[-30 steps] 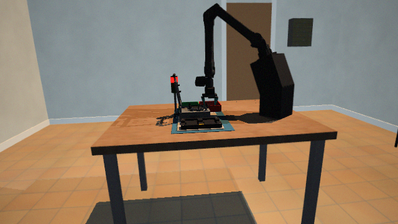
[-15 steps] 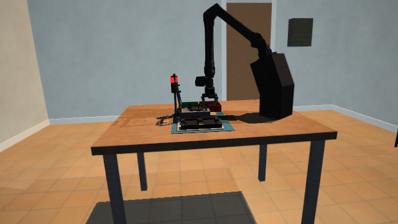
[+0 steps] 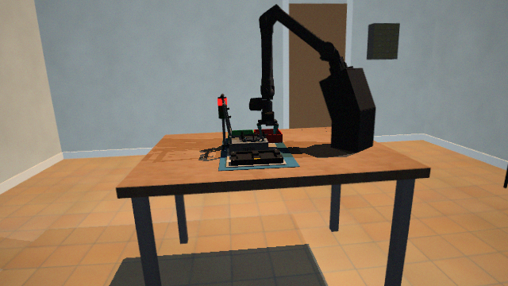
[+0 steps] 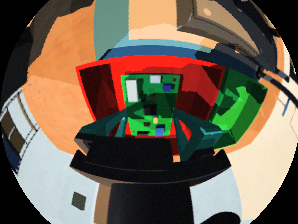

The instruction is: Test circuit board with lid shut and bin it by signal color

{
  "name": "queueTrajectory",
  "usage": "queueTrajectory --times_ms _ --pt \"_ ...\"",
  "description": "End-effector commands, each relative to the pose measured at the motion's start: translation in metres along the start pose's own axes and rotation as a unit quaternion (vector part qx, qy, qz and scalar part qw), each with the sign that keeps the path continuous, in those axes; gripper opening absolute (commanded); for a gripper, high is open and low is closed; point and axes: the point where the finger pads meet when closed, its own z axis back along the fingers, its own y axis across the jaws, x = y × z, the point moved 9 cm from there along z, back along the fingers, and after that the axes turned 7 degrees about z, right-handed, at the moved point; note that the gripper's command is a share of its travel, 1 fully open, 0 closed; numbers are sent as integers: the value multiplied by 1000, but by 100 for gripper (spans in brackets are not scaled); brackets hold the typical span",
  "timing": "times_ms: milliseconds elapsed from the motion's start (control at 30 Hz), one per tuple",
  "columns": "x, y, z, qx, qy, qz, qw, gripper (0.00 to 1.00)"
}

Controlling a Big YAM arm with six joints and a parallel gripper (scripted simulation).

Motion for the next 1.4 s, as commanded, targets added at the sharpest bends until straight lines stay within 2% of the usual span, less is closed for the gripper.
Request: queueTrajectory --times_ms 0,1367 --pt "-6 2 -1 -2 2 -3 1000 72" --pt "-4 4 -5 1 0 -2 1000 72"
